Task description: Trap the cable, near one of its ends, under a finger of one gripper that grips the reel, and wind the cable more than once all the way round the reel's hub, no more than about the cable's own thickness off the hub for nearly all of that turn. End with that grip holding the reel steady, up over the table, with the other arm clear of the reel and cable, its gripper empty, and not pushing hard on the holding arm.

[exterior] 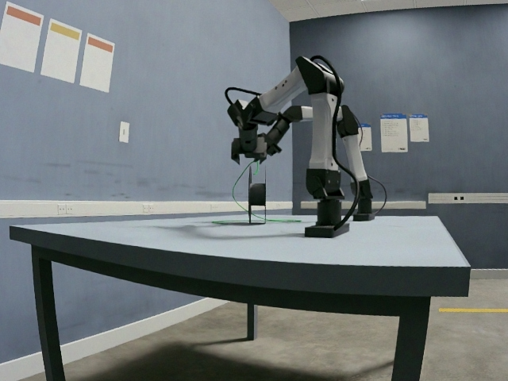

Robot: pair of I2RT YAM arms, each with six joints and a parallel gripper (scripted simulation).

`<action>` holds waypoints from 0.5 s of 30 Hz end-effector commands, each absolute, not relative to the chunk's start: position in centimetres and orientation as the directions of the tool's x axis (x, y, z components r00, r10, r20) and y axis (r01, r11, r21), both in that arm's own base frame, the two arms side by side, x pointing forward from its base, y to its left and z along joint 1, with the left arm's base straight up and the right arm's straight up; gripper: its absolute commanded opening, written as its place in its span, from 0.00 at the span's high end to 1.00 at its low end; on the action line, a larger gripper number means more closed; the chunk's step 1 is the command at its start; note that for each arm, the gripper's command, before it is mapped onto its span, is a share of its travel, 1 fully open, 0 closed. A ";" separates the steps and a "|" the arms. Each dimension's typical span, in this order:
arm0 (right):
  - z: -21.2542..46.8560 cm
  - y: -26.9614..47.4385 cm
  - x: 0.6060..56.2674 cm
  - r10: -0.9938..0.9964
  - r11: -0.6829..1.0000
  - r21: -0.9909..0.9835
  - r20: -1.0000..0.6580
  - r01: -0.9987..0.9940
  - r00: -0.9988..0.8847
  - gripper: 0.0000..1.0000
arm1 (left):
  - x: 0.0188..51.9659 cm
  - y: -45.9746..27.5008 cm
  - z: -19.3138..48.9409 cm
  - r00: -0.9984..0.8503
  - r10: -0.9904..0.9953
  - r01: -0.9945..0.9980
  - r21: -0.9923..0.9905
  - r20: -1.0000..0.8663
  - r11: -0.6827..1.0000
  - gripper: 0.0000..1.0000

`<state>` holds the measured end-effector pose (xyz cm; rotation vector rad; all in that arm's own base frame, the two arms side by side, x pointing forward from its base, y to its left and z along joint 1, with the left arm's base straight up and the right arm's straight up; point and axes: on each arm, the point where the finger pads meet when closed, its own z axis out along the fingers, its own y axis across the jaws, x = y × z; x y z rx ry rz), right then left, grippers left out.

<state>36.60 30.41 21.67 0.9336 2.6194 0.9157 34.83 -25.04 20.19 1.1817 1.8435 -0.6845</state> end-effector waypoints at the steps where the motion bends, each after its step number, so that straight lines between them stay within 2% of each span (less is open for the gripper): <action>1: 21.1 30.9 36.8 0.628 0.603 0.627 0.006 0.493 -0.778 1.00 | 34.9 -25.3 22.2 -0.188 0.446 0.911 0.014 -0.875 0.413 0.25; 15: 20.6 31.0 37.3 0.630 0.602 0.629 0.006 0.492 -0.777 1.00 | 34.7 -25.2 22.8 -0.182 0.444 0.911 0.020 -0.877 0.413 0.25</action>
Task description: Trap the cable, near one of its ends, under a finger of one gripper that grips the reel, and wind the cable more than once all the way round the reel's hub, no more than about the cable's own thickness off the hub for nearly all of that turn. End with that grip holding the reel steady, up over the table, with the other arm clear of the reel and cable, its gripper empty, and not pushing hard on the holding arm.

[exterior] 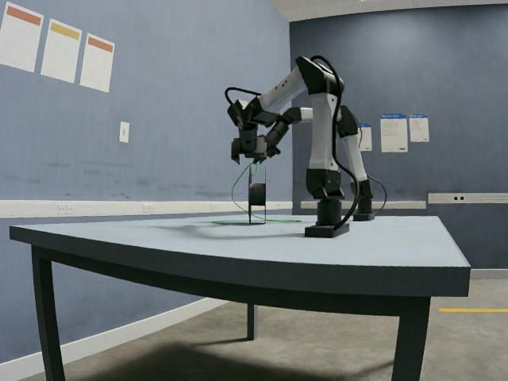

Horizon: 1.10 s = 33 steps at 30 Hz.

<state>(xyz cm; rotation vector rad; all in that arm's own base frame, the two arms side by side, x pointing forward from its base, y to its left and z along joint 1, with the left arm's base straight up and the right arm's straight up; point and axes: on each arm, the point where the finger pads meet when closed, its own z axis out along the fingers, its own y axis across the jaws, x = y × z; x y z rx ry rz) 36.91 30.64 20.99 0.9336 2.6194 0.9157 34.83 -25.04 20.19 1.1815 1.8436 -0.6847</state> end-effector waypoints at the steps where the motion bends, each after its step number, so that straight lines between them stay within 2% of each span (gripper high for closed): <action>1: 20.8 31.0 37.5 0.630 0.599 0.635 0.004 0.488 -0.777 1.00 | 34.7 -25.2 22.8 -0.182 0.444 0.911 0.020 -0.878 0.413 0.25; 33: 22.8 30.6 37.1 0.626 0.586 0.664 -0.007 0.464 -0.780 1.00 | 35.7 -26.4 20.2 -0.204 0.456 0.912 0.001 -0.866 0.411 0.25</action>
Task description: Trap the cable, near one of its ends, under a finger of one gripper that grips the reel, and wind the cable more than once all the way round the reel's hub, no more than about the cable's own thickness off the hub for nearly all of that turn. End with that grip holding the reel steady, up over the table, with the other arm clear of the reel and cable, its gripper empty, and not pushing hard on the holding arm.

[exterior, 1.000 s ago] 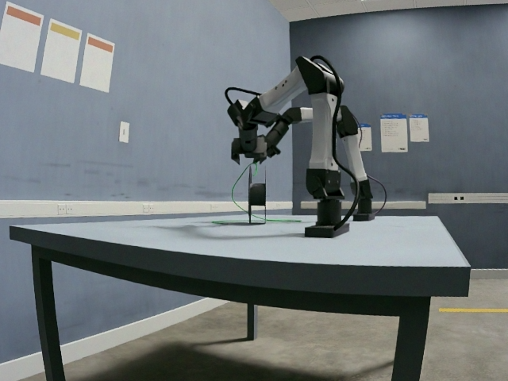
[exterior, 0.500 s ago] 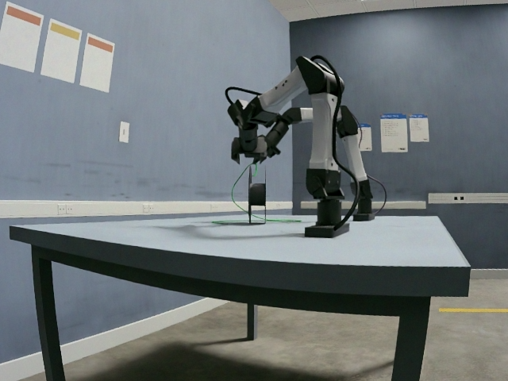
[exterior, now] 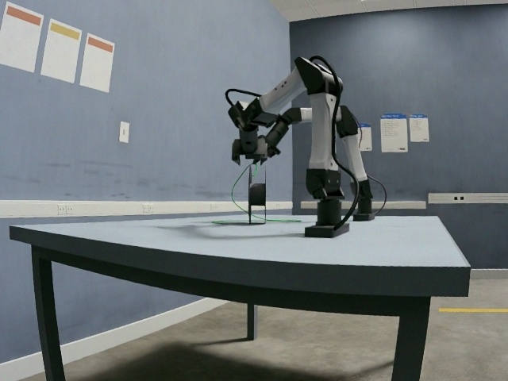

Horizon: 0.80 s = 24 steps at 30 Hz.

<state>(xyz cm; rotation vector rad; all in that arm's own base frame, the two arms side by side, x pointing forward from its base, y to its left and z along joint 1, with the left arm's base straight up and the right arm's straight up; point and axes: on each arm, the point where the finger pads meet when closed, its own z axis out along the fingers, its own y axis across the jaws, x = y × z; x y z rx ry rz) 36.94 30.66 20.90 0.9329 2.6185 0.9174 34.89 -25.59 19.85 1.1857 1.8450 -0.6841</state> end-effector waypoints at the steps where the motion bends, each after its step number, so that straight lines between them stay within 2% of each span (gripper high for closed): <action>1: 22.9 30.5 37.1 0.626 0.585 0.665 -0.008 0.463 -0.780 1.00 | 35.9 -26.6 20.4 -0.200 0.454 0.911 0.005 -0.868 0.411 0.25; 24: 24.1 30.5 37.0 0.624 0.582 0.674 -0.011 0.455 -0.781 1.00 | 37.7 -29.9 18.4 -0.199 0.452 0.911 0.006 -0.869 0.412 0.25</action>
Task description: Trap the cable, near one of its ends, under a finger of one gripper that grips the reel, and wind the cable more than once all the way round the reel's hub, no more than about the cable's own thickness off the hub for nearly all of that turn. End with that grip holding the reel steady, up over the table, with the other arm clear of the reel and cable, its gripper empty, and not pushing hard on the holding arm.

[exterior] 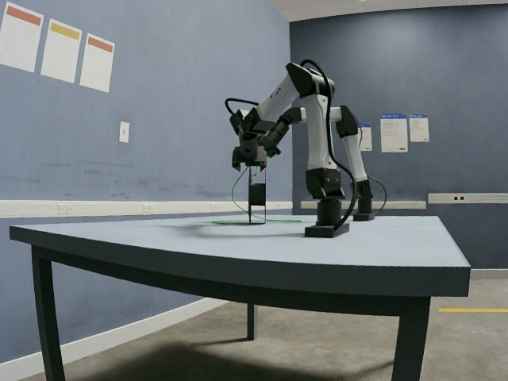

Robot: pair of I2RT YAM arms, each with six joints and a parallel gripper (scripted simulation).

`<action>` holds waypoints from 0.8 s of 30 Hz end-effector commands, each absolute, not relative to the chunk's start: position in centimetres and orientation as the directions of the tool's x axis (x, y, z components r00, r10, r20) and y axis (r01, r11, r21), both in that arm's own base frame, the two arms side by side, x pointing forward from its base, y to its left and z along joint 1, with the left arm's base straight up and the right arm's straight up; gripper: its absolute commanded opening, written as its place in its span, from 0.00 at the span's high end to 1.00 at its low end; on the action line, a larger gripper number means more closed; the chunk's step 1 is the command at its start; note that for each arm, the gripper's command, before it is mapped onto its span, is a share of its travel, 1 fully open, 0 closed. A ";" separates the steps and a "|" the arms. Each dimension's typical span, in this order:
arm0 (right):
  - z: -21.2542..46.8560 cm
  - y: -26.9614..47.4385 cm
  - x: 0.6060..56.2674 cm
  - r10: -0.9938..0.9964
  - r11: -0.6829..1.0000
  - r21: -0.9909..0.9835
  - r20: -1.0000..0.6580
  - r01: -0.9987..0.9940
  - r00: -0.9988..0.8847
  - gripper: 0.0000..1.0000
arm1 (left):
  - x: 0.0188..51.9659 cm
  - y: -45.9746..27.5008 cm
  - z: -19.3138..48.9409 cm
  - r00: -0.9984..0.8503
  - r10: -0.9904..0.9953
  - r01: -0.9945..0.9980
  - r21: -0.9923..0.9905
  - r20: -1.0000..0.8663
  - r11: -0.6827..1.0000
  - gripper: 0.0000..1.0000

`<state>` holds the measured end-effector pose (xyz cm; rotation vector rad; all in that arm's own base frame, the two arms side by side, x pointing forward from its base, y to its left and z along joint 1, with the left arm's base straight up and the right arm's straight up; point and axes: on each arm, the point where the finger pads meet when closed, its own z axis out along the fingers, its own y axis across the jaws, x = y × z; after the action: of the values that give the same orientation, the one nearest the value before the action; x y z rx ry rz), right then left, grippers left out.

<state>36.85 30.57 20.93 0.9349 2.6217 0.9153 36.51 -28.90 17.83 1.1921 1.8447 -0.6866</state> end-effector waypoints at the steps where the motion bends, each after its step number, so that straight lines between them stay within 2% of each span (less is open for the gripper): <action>1: 23.9 30.5 37.0 0.624 0.584 0.670 -0.010 0.458 -0.782 1.00 | 37.7 -30.1 18.3 -0.198 0.452 0.911 0.006 -0.870 0.412 0.25; 24: 22.3 30.5 37.2 0.625 0.592 0.655 -0.005 0.470 -0.780 1.00 | 37.0 -30.4 16.5 -0.221 0.461 0.910 -0.012 -0.860 0.414 0.25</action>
<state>36.88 30.60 21.05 0.9330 2.6198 0.9183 37.09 -30.24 16.80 1.1858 1.8441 -0.6820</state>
